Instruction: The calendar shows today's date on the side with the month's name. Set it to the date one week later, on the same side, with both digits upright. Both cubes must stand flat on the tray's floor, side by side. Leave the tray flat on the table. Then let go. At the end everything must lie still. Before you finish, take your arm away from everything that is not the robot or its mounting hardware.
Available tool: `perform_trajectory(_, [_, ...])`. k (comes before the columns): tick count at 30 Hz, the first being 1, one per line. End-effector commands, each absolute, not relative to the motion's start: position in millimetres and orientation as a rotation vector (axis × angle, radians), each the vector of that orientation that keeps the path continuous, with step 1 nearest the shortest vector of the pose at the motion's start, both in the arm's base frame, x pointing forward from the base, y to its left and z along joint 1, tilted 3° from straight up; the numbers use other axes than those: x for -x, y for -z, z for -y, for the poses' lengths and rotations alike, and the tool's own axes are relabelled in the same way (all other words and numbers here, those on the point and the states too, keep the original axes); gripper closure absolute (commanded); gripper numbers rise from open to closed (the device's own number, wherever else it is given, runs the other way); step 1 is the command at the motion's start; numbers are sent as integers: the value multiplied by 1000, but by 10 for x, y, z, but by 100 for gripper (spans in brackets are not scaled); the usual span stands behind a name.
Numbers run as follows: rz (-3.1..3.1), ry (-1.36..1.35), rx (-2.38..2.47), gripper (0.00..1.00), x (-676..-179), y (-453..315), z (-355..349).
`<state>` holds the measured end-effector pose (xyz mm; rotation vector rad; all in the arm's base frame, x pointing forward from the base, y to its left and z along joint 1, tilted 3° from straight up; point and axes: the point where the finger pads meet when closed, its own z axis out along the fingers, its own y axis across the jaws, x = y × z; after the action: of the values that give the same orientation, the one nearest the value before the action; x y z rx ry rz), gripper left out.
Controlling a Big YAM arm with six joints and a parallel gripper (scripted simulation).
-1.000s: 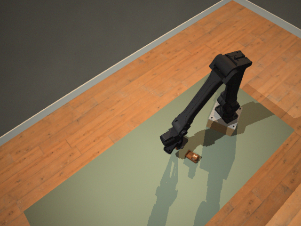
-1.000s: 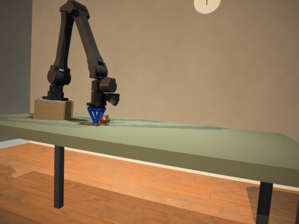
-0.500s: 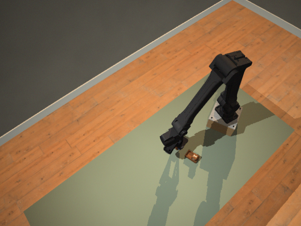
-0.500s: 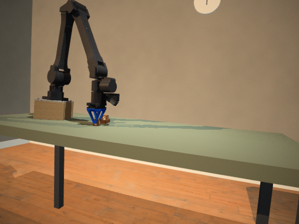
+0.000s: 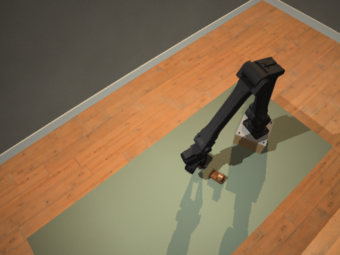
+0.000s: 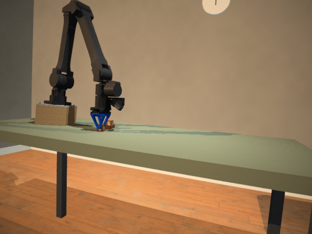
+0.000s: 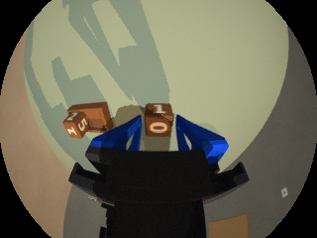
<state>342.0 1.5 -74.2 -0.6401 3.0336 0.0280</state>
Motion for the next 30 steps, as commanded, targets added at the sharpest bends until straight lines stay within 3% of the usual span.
perform_trajectory(1, [-3000, -13, 642, 54, -3537, 583, -50])
perform_trajectory(21, [-2971, 0, 624, 54, -3640, -324, 46])
perform_trajectory(27, [-3030, -23, 636, 54, -3456, -186, 36])
perform_trajectory(28, [-3031, -23, 637, 0, -3450, -182, 36])
perform_trajectory(30, [-3031, -23, 637, 0, -3450, -182, 36])
